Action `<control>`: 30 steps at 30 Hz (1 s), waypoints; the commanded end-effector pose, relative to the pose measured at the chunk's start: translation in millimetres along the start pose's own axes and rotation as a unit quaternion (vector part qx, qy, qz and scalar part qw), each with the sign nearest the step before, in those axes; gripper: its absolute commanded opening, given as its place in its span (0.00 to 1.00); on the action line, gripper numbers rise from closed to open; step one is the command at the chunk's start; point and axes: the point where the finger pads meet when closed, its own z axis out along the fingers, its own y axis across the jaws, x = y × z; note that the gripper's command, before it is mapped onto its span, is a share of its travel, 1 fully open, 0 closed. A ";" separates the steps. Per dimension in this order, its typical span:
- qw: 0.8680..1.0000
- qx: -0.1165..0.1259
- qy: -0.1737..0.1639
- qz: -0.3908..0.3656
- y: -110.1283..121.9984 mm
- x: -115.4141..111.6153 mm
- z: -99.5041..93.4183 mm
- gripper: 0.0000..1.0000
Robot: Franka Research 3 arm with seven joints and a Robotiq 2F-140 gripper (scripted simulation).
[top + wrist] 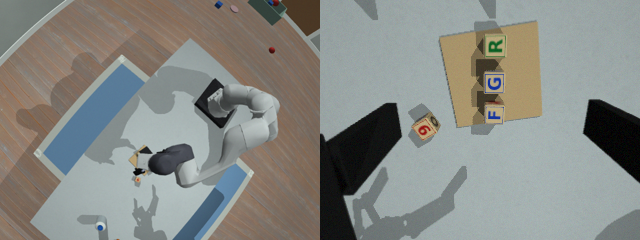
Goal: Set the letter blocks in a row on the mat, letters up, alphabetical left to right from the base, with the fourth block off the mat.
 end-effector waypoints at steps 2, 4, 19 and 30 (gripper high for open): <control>1.000 -0.009 0.001 0.008 5.7 -0.9 -8.8 1.00; 1.000 -0.009 0.001 0.008 5.6 -0.9 -13.5 1.00; 1.000 -0.009 0.001 0.008 5.5 -0.9 -17.8 1.00; 1.000 -0.009 0.001 0.008 5.5 -0.9 -17.8 1.00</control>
